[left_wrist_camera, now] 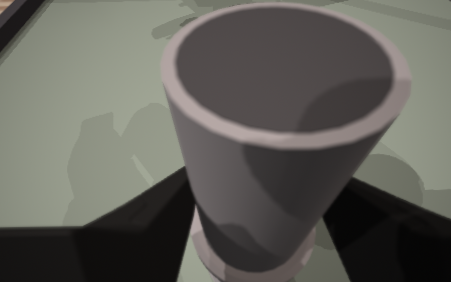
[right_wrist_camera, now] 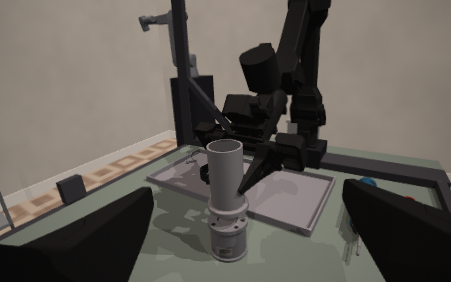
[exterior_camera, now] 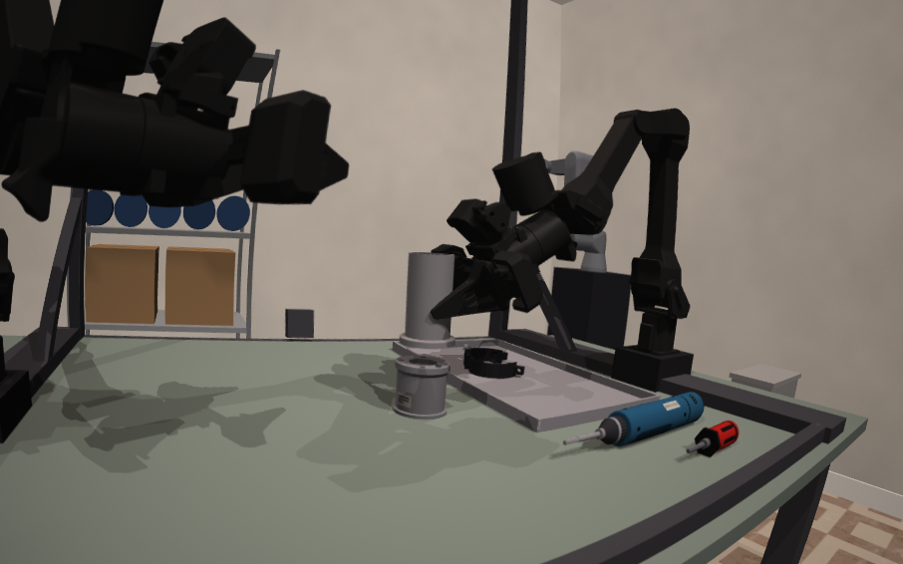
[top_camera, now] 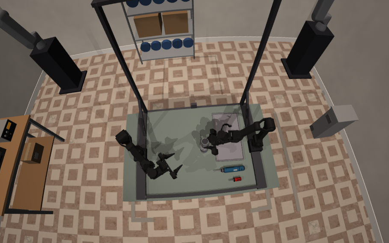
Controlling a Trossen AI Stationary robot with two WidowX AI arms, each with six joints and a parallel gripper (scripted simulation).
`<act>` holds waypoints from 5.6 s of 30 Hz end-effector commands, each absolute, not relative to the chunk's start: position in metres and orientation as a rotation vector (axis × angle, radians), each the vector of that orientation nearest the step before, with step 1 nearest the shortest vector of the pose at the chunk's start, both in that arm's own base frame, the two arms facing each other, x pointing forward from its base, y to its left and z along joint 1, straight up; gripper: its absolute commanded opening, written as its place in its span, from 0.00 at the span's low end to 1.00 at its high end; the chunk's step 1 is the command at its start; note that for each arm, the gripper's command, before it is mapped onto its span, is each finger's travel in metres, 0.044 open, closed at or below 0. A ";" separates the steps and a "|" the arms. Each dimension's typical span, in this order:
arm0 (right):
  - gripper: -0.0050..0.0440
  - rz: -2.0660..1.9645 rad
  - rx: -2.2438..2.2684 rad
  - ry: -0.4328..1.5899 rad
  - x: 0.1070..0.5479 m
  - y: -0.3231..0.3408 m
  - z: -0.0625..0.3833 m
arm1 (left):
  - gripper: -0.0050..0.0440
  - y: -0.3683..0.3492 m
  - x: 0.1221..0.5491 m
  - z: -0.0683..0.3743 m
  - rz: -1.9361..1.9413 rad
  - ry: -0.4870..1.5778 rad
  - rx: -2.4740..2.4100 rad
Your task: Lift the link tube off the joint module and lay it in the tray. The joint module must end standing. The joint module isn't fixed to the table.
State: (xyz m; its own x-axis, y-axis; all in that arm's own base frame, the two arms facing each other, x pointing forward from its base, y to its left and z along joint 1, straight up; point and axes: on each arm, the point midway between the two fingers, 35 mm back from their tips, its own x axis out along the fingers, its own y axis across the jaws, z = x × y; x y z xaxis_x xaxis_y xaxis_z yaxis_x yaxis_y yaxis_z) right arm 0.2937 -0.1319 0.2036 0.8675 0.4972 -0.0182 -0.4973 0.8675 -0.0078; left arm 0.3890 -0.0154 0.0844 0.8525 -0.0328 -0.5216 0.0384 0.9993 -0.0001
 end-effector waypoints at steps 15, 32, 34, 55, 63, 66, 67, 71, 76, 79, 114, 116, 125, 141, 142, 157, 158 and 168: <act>1.00 0.517 -0.016 0.012 0.295 -0.132 0.208 | 0.53 -0.015 0.390 0.162 -0.037 0.491 0.009; 1.00 0.299 -0.002 0.082 0.402 -0.089 0.258 | 0.53 -0.011 0.322 0.130 -0.041 0.510 0.011; 1.00 0.265 0.008 0.104 0.407 -0.089 0.257 | 0.53 -0.011 0.320 0.129 -0.040 0.510 0.011; 1.00 0.032 0.020 0.387 0.434 -0.020 0.255 | 0.53 -0.011 0.307 0.133 -0.038 0.519 0.010; 1.00 -0.002 0.002 0.519 0.423 -0.009 0.238 | 0.53 -0.010 0.300 0.138 -0.037 0.693 0.013; 1.00 -0.003 0.002 0.522 0.423 -0.009 0.238 | 0.53 -0.010 0.298 0.140 -0.036 0.750 0.014; 1.00 -0.003 0.002 0.523 0.423 -0.009 0.238 | 0.53 -0.010 0.298 0.141 -0.036 0.768 0.014; 1.00 -0.003 0.002 0.523 0.423 -0.009 0.238 | 0.53 -0.010 0.291 0.137 -0.036 0.853 0.015; 1.00 -0.003 0.002 0.529 0.422 -0.009 0.235 | 0.53 -0.009 0.291 0.141 -0.033 0.970 0.017; 1.00 -0.003 0.002 0.529 0.422 -0.009 0.235 | 0.53 -0.009 0.289 0.139 -0.032 1.050 0.018; 1.00 -0.001 0.000 0.535 0.421 -0.009 0.232 | 0.53 -0.005 0.222 0.108 -0.018 2.038 0.032; 1.00 -0.001 0.000 0.535 0.421 -0.009 0.232 | 0.53 -0.005 0.222 0.108 -0.017 2.049 0.032; 1.00 -0.001 0.000 0.535 0.421 -0.009 0.232 | 0.53 -0.005 0.216 0.086 -0.017 2.073 0.032; 1.00 -0.001 0.000 0.535 0.421 -0.009 0.232 | 0.53 -0.006 0.225 0.065 -0.013 2.131 0.032; 1.00 -0.001 0.000 0.535 0.421 -0.009 0.232 | 0.53 -0.006 0.222 0.063 -0.013 2.144 0.032; 1.00 -0.001 0.000 0.535 0.421 -0.009 0.232 | 0.53 -0.005 0.218 0.034 -0.013 2.155 0.032; 1.00 -0.001 0.000 0.535 0.421 -0.009 0.232 | 0.53 -0.005 0.218 0.033 -0.013 2.155 0.032; 1.00 -0.001 0.000 0.535 0.421 -0.009 0.232 | 0.53 -0.005 0.219 0.023 -0.015 2.156 0.033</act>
